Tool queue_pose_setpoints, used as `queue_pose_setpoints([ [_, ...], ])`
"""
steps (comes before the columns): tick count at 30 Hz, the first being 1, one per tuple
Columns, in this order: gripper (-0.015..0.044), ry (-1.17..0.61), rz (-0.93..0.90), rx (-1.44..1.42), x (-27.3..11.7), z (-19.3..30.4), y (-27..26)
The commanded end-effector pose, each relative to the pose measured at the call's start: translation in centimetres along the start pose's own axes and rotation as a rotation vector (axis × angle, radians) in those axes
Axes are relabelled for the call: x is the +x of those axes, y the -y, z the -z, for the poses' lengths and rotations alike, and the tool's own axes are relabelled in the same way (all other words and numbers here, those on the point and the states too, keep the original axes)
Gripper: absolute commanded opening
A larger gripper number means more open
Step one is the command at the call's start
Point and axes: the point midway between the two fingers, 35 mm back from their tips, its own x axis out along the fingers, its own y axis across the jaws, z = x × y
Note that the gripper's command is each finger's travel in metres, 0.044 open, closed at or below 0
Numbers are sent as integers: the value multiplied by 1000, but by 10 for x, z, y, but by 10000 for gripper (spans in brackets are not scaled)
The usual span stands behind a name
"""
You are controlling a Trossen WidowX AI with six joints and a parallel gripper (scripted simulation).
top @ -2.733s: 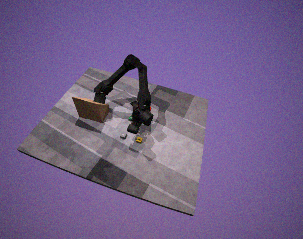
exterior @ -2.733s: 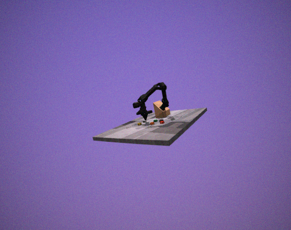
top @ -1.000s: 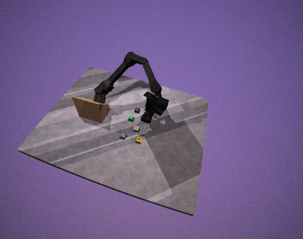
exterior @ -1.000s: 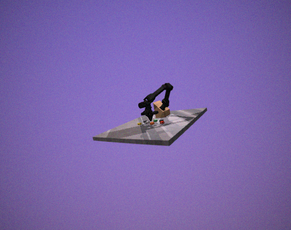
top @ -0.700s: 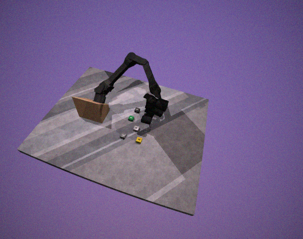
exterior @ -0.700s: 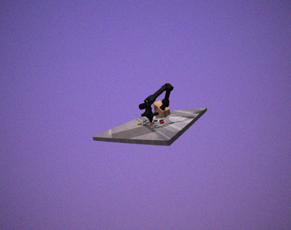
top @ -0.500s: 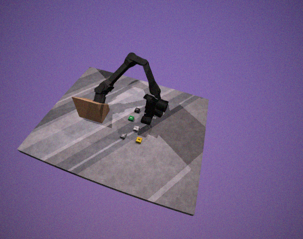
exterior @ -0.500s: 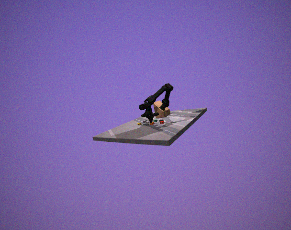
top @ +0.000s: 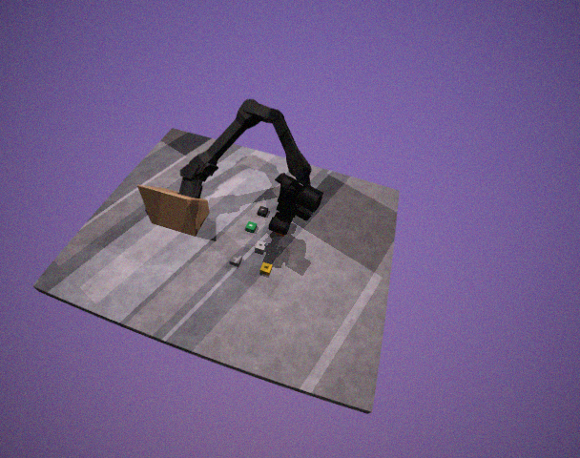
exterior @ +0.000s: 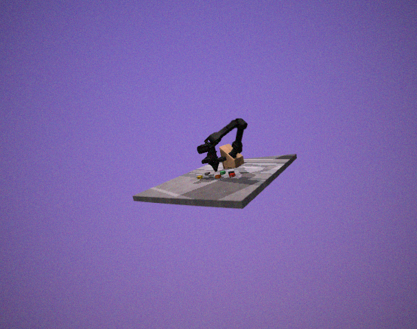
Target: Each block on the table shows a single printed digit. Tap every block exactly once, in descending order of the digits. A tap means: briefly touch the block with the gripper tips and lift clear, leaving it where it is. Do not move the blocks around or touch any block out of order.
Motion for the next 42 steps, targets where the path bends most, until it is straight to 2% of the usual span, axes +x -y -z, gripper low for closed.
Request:
queue_pose_setpoints([
  [1,20,11,12,-7,-52,-2,0],
  [3,20,11,10,-7,-73,0,0],
  [10,20,11,12,-7,-76,1,3],
  [14,20,15,36,-1,-82,27,74],
  [22,20,9,27,-3,-80,93,162],
  [31,20,8,22,-5,-78,103,171],
  [33,20,9,23,-5,-64,101,172],
  [37,20,9,19,-6,0,101,172],
  [42,20,9,18,-6,3,102,171],
])
